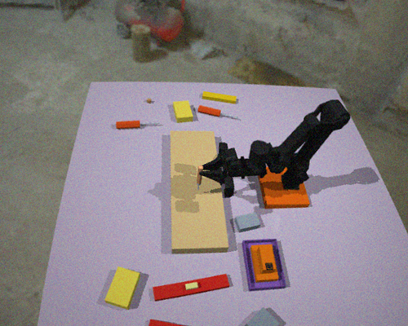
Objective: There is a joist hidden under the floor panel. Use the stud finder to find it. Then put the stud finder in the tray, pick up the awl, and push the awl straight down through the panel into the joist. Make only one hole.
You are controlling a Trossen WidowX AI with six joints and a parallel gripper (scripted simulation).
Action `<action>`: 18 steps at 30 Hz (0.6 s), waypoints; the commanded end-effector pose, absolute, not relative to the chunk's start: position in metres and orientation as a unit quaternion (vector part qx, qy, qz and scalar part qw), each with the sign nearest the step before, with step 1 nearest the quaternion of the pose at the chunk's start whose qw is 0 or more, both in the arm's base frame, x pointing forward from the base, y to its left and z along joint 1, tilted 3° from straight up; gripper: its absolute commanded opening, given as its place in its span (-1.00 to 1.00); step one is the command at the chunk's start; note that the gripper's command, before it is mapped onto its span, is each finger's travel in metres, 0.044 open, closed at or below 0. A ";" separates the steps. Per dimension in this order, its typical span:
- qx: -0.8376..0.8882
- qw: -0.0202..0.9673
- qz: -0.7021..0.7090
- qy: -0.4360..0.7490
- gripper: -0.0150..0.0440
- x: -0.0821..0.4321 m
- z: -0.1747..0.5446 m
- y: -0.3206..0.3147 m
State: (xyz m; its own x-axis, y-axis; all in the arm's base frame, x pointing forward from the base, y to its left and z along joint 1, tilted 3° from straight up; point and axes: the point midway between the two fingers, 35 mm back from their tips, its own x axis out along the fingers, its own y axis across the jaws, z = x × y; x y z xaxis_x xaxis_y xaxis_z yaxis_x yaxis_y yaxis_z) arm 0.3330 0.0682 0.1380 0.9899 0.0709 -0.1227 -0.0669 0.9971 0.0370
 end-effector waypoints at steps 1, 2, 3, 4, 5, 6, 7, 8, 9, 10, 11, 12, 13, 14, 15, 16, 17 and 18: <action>0.015 0.998 0.033 0.059 -0.49 0.333 0.136 0.068; 0.015 0.998 0.033 0.059 -0.49 0.333 0.135 0.068; 0.015 0.998 0.033 0.059 -0.49 0.333 0.134 0.068; 0.015 0.998 0.033 0.059 -0.49 0.333 0.132 0.068; 0.015 0.998 0.033 0.059 -0.49 0.333 0.130 0.068; 0.015 0.998 0.033 0.059 -0.49 0.333 0.129 0.068; 0.015 0.998 0.033 0.059 -0.49 0.333 0.127 0.068; 0.015 0.998 0.033 0.059 -0.49 0.333 0.125 0.068; 0.015 0.998 0.033 0.059 -0.49 0.333 0.124 0.069; 0.015 0.998 0.033 0.059 -0.49 0.333 0.122 0.069; 0.015 0.998 0.033 0.059 -0.49 0.333 0.120 0.069; 0.015 0.998 0.033 0.059 -0.49 0.333 0.119 0.069; 0.015 0.998 0.033 0.059 -0.49 0.333 0.117 0.069; 0.015 0.998 0.033 0.059 -0.49 0.333 0.116 0.069; 0.015 0.998 0.033 0.059 -0.49 0.332 0.114 0.069; 0.015 0.998 0.033 0.059 -0.49 0.332 0.112 0.069; 0.015 0.998 0.033 0.059 -0.49 0.332 0.111 0.069; 0.015 0.998 0.033 0.059 -0.49 0.332 0.109 0.069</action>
State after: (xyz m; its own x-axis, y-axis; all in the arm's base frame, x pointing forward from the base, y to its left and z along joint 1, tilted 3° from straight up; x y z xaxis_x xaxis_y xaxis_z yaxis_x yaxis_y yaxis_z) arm 0.3328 0.0694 0.1139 0.9899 0.0723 -0.1221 -0.0683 0.9970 0.0368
